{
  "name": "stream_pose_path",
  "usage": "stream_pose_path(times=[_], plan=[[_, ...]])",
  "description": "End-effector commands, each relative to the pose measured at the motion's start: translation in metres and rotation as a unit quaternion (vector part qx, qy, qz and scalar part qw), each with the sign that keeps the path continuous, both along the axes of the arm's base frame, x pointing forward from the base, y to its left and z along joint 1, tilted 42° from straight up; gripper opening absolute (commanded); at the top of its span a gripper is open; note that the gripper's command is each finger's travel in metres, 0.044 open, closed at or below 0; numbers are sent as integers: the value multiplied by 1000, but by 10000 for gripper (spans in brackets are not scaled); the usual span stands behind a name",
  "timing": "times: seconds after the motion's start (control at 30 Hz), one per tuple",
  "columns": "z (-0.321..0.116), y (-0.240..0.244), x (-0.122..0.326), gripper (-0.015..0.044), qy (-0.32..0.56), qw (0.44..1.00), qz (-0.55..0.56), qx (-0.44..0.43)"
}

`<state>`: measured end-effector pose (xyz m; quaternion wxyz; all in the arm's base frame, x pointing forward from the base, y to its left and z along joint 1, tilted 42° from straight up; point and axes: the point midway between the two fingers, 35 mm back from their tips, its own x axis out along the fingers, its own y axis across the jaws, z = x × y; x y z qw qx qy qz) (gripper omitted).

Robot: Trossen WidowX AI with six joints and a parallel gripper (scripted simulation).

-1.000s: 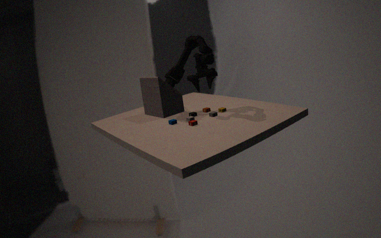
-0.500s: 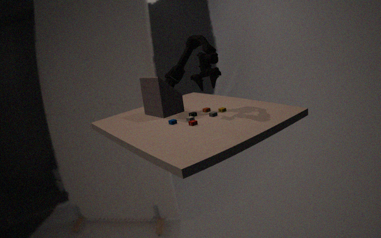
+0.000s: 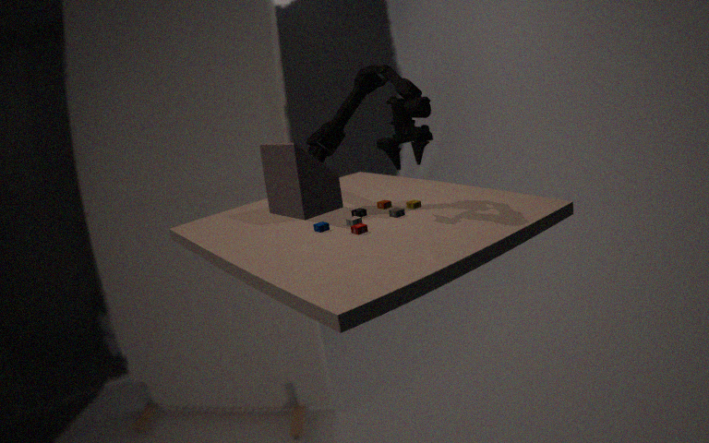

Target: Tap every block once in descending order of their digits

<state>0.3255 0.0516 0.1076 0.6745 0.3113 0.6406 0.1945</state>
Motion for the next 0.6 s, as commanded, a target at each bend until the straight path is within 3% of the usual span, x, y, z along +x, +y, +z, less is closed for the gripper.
stream_pose_path(times=[0.0, 0.33, 0.57], plan=[[1, 1, 1, 400, 2, 1000, -2, 3], [-1, -2, 2, 400, 2, 1000, -2, 3], [-60, -69, 15, 400, 2, 1000, -2, 0]])
